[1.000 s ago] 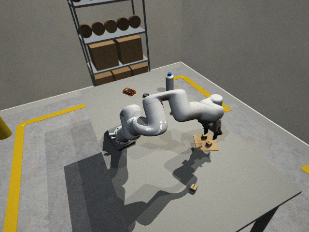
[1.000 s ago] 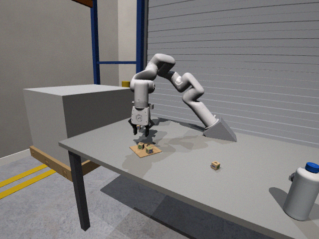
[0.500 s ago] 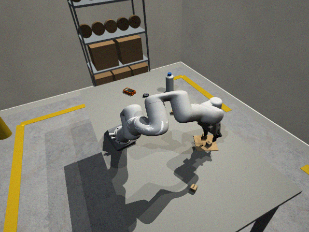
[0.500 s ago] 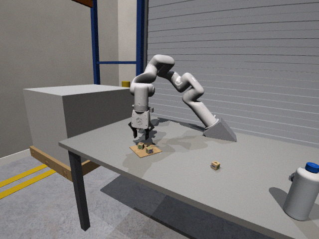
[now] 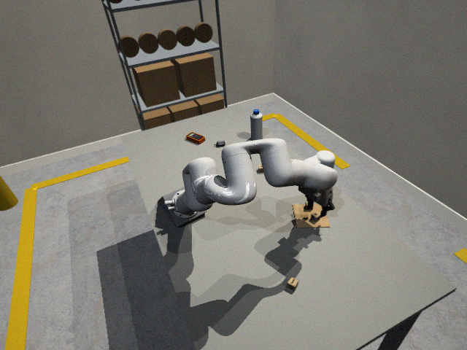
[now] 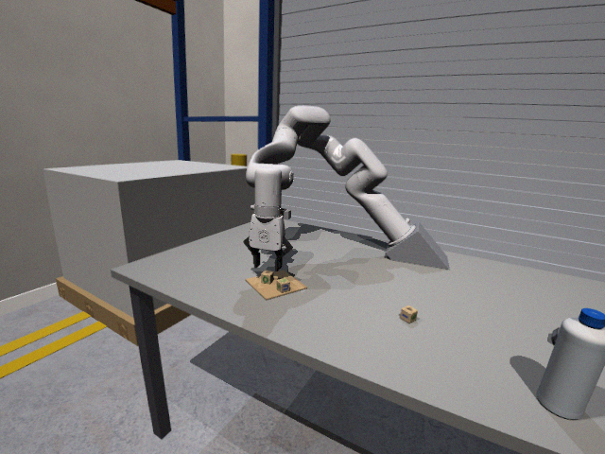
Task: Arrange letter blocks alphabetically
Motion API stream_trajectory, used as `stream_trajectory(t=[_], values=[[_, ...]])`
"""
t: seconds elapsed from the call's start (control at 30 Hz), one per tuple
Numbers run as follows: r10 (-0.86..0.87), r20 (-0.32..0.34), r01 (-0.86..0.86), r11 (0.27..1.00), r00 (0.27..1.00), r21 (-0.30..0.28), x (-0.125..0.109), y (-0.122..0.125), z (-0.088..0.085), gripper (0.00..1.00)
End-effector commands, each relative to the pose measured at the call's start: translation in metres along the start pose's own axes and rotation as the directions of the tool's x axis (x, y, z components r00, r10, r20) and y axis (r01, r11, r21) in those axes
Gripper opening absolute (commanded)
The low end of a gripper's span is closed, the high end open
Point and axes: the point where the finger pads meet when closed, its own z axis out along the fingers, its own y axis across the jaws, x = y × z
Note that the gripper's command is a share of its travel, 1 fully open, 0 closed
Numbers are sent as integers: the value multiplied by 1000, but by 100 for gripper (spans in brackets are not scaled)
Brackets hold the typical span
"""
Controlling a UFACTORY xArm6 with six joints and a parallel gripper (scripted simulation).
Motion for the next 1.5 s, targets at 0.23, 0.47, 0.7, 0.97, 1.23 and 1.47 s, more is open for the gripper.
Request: stream_trajectory(t=[0.23, 0.47, 0.7, 0.97, 1.23, 1.47], values=[[1, 3, -1, 1000, 1000, 1, -1, -1, 4, 69], [1, 3, -1, 1000, 1000, 1, -1, -1, 4, 69], [1, 3, -1, 1000, 1000, 1, -1, -1, 4, 69], [1, 3, -1, 1000, 1000, 1, -1, -1, 8, 69], [1, 3, -1, 1000, 1000, 1, -1, -1, 24, 69], [1, 3, -1, 1000, 1000, 1, -1, -1, 33, 69]])
